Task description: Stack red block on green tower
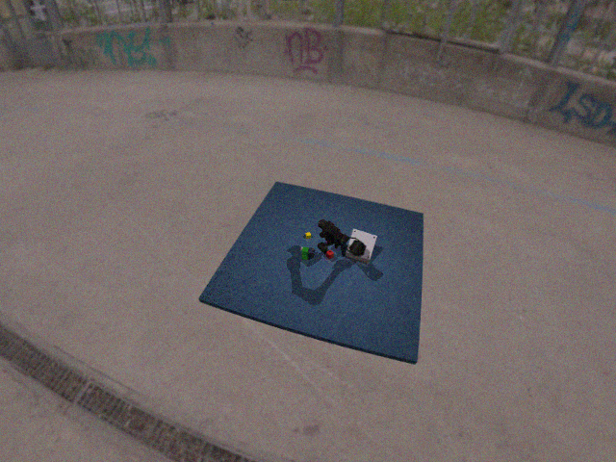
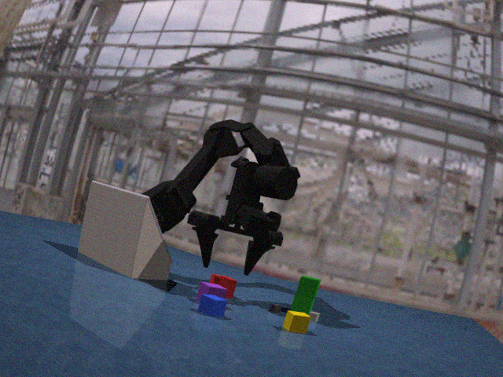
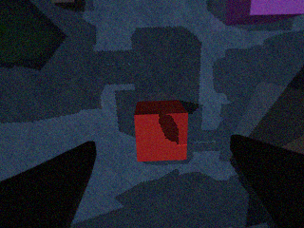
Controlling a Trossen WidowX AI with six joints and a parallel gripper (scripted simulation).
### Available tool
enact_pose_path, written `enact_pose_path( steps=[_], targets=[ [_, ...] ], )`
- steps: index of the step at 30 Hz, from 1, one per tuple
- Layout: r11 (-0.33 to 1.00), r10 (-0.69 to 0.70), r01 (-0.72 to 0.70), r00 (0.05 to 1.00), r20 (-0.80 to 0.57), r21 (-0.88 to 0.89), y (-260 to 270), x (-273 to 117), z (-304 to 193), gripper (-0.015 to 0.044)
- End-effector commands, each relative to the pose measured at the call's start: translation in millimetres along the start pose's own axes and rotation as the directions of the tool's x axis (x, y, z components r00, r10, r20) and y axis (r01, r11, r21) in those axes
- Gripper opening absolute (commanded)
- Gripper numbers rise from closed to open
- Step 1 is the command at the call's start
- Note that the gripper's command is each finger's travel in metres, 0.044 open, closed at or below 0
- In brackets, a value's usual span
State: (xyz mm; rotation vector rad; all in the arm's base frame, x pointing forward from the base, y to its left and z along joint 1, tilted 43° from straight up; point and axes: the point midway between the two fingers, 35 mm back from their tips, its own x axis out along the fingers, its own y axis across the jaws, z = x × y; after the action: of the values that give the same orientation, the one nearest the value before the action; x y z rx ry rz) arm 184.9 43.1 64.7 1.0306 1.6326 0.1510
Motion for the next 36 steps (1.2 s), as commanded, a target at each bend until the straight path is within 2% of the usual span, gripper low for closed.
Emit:
enact_pose_path(
  steps=[1, 24, 36],
  targets=[
    [1.0, 0.002, -0.002, 1.0, -0.002, 0.005, -0.2, 7.8, -0.9, 0.044],
    [1.0, 0.005, -0.005, 1.0, -0.003, 0.004, 0.4, 44.0, -2.5, 0.044],
    [1.0, 0.005, -0.005, 1.0, -0.004, 0.004, 0.5, 45.0, -2.6, 0.044]
  ],
)
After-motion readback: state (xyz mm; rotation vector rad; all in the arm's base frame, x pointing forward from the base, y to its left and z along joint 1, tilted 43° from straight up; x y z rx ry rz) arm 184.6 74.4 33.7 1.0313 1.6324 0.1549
